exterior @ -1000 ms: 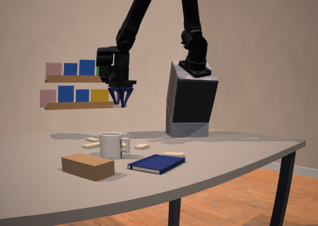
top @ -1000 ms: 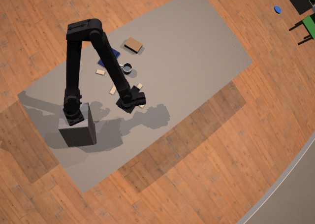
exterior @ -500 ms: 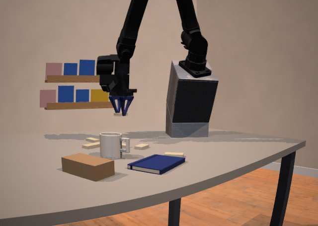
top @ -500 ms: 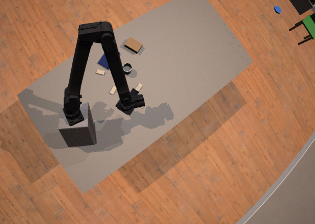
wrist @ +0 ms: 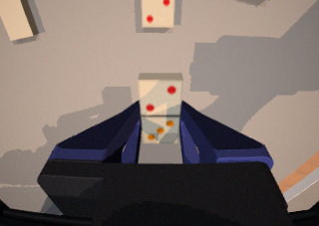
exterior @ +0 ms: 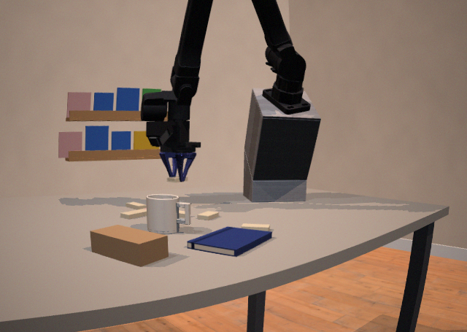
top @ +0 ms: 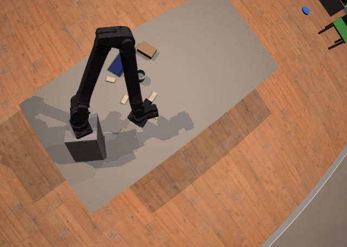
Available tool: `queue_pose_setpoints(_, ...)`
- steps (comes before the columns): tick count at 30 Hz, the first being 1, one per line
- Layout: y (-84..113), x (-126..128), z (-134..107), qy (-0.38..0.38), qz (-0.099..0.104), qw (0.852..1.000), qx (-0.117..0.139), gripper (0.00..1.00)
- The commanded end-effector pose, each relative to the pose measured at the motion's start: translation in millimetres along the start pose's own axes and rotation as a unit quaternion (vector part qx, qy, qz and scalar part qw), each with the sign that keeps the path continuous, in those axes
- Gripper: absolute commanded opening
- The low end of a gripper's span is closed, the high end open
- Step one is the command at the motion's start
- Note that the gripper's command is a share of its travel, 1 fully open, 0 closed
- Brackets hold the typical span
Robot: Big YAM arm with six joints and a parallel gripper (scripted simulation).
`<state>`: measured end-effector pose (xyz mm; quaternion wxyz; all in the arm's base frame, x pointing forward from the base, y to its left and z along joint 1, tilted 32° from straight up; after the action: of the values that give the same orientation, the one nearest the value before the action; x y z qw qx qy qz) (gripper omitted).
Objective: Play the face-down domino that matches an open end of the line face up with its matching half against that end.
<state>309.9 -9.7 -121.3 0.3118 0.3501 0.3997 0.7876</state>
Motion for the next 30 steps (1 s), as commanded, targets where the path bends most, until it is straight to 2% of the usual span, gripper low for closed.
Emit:
queue_pose_setpoints(1, -4.3, -6, 9, -0.003, -0.011, 1.0, -0.009, 0.22)
queue_pose_setpoints(6, -4.3, -6, 9, -0.003, -0.011, 1.0, -0.009, 0.22)
queue_pose_setpoints(7, -7.8, -2, 3, -0.002, -0.003, 1.0, -0.002, 0.22)
queue_pose_setpoints(16, -38.5, -5, 11, -0.007, -0.011, 1.0, -0.007, 0.22)
queue_pose_setpoints(23, -38.5, -5, 11, -0.007, -0.011, 1.0, -0.007, 0.22)
queue_pose_setpoints(24, -40.7, -2, 7, -0.002, -0.004, 1.0, -0.001, 0.22)
queue_pose_setpoints(30, -53.7, -2, 11, -0.007, -0.008, 1.0, -0.005, 0.22)
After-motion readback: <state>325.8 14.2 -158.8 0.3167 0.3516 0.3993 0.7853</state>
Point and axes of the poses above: the point where the finger pads meet when closed, its own y axis back along the fingers, its own x axis across the jaws, z = x × y, the point moved 4 cm from there along y, back along the fingers, and after that the axes turned 3 degrees about y, right-handed, at the moved point
